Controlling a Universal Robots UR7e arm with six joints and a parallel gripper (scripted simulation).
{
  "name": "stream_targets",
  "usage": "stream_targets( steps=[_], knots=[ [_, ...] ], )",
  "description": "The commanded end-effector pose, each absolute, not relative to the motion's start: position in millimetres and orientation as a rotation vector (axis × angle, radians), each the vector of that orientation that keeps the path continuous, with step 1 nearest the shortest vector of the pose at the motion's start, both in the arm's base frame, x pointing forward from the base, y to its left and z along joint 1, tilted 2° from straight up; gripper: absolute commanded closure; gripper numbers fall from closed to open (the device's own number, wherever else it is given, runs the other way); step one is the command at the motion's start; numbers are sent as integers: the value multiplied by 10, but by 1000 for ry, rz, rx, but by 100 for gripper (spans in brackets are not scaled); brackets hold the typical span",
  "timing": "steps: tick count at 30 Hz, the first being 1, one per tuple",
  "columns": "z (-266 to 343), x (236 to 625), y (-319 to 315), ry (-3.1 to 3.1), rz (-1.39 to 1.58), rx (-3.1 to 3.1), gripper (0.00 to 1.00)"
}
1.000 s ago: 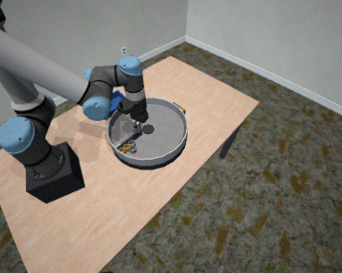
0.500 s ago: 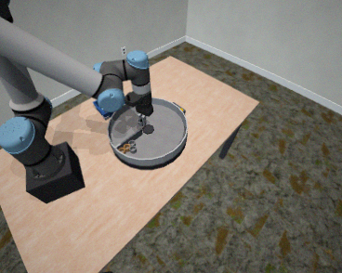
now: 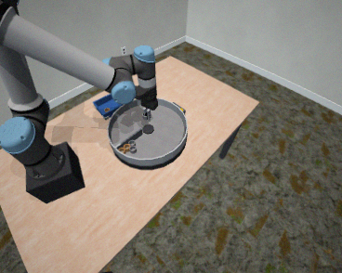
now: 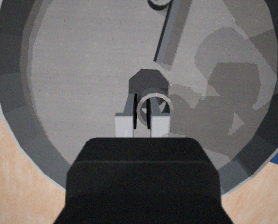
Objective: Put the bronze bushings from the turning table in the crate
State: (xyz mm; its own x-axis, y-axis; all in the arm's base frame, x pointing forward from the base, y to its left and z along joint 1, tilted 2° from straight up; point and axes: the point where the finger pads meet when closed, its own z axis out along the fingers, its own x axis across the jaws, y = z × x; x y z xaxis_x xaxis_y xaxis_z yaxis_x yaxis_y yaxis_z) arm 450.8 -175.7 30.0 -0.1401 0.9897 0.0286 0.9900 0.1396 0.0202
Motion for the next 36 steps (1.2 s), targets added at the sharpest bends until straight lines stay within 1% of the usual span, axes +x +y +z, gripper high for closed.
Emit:
stream_targets(
  steps=[1,3,8,20,25,36],
  knots=[
    [304,4529,-1761,-2365,-52,-2056,100],
    [304,4529,-1761,-2365,-52,-2056,100],
    [13,4536,-1753,-2365,-52,-2056,100],
    [13,4536,-1753,-2365,-52,-2056,100],
    [-276,4548,-1744,-2363,-52,-2057,100],
    [-276,4548,-1744,-2363,-52,-2057,100]
  ],
)
